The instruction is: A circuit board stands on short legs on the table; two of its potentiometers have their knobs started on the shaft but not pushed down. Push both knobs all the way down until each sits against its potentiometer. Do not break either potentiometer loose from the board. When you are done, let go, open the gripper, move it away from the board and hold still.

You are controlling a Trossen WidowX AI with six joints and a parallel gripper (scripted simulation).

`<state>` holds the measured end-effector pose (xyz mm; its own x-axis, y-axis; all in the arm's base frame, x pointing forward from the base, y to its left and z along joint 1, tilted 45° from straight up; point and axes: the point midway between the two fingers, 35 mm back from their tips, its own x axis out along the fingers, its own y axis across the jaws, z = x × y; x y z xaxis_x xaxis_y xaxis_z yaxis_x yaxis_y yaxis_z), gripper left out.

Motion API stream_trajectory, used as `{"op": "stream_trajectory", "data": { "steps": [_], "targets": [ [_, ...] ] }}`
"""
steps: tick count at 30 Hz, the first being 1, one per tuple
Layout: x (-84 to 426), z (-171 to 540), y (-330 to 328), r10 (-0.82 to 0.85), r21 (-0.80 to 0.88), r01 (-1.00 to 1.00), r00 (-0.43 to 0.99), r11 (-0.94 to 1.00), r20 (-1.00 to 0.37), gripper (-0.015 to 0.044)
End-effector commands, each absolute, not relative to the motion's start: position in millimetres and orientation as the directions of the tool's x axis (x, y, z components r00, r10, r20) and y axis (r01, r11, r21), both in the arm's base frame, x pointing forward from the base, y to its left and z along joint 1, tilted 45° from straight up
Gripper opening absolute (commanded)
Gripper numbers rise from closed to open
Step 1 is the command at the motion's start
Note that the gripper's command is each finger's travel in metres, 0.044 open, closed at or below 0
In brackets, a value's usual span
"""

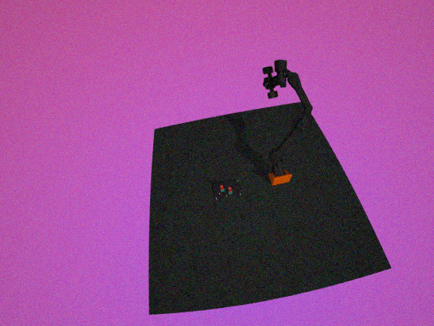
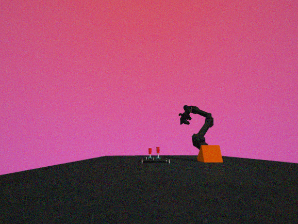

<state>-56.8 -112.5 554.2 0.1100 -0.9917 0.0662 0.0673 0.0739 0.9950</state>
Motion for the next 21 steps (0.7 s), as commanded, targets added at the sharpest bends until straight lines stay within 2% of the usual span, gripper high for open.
{"op": "stream_trajectory", "data": {
  "steps": [1, 9, 21],
  "targets": [
    [-11.2, 545.8, -130.4, -0.983, 0.986, 0.161, 0.183, 0.035, 0.005, 0.0],
    [45.2, 532.3, -143.3, -0.952, 0.947, 0.318, 0.299, 0.033, -0.067, 0.0],
    [97.7, 510.8, -150.3, -0.918, 0.865, 0.499, 0.367, 0.054, -0.154, 0.0]
  ]
}}
